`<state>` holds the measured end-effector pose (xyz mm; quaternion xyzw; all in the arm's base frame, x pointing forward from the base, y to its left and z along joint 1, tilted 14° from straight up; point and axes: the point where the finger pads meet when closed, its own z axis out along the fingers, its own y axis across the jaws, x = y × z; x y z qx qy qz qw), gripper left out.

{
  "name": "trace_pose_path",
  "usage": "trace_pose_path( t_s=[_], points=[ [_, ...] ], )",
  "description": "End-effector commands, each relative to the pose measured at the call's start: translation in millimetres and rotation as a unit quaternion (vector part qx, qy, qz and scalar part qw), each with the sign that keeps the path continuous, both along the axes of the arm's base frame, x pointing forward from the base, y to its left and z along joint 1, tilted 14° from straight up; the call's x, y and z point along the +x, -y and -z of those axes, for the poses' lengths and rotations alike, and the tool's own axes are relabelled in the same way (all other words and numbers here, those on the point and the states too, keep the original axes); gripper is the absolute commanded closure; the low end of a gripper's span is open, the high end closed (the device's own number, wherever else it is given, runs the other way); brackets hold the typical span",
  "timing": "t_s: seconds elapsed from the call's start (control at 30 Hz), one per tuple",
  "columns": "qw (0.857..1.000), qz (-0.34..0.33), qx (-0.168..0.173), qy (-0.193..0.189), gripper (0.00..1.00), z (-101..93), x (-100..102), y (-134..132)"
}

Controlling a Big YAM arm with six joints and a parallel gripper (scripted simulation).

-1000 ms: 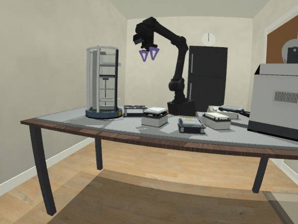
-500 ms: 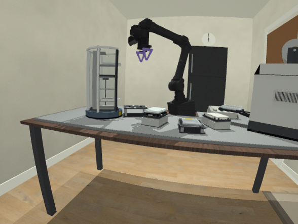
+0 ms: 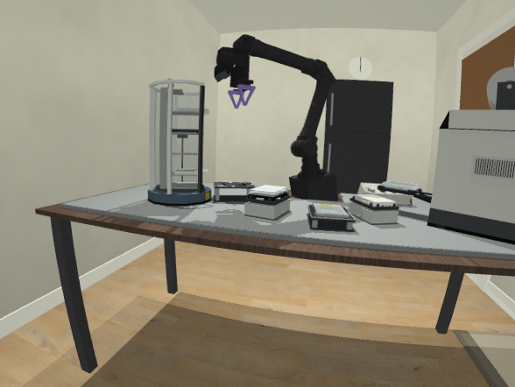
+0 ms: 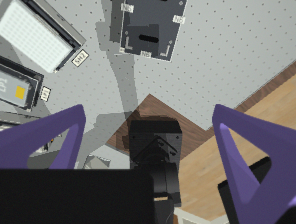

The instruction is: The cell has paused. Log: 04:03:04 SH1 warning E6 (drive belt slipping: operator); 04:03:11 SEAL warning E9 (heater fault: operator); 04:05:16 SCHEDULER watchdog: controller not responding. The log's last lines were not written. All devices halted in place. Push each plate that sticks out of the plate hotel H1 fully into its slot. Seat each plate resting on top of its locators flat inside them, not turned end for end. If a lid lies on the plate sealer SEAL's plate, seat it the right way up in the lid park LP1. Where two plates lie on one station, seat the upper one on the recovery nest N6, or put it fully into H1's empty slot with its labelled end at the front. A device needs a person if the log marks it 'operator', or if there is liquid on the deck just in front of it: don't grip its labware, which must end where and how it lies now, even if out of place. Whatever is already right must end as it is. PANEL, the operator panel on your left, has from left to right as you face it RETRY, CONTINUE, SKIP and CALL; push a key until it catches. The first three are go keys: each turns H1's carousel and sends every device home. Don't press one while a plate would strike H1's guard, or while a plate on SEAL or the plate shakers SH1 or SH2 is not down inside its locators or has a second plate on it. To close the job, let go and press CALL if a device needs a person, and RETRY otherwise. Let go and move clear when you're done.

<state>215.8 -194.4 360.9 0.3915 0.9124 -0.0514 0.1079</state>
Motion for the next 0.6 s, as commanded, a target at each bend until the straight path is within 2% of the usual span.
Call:
trace_pose_path(
  t_s=[0.0, 0.07, 0.13, 0.33, 0.57],
  points=[
    [0.999, -0.016, -0.022, 0.018, 0.0, -7.9, -5.2, 8.8],
    [0.999, -0.012, -0.042, 0.031, 0.0, -8.1, -5.1, 9.0],
    [0.999, -0.012, -0.042, 0.031, 0.0, -8.1, -5.1, 9.0],
    [0.993, 0.004, -0.09, 0.08, 0.0, -8.5, -1.0, 5.3],
    [0.98, 0.022, -0.149, 0.132, 0.0, -9.0, -0.8, 5.6]
  ],
)
